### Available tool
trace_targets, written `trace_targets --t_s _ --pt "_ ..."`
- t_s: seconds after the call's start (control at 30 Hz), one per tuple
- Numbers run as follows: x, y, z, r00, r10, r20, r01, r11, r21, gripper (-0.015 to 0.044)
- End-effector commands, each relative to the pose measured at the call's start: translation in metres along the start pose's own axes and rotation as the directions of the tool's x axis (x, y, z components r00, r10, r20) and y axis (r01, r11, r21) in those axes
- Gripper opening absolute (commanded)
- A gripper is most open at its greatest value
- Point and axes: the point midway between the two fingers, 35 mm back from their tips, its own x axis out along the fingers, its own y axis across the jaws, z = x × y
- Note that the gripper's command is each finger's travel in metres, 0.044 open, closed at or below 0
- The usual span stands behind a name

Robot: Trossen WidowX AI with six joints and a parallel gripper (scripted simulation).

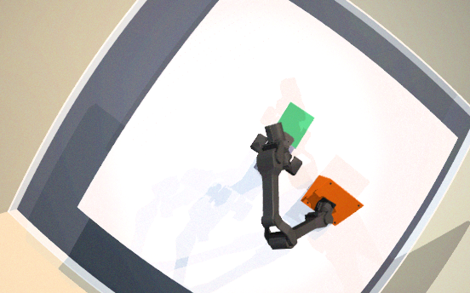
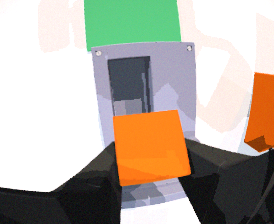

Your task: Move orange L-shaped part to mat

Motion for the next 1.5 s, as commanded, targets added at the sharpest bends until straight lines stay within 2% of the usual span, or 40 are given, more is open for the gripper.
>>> trace_targets --t_s 0.0,1.03,1.47 --pt "-0.009 0.001 0.001 1.000 0.002 0.005 -0.002 1.000 -0.005 0.0000" --pt "-0.046 0.000 0.002 1.000 0.001 0.006 -0.001 1.000 -0.004 0.0000" --pt "-0.044 -0.004 0.050 1.000 0.002 0.008 -0.002 1.000 -0.005 0.0000"
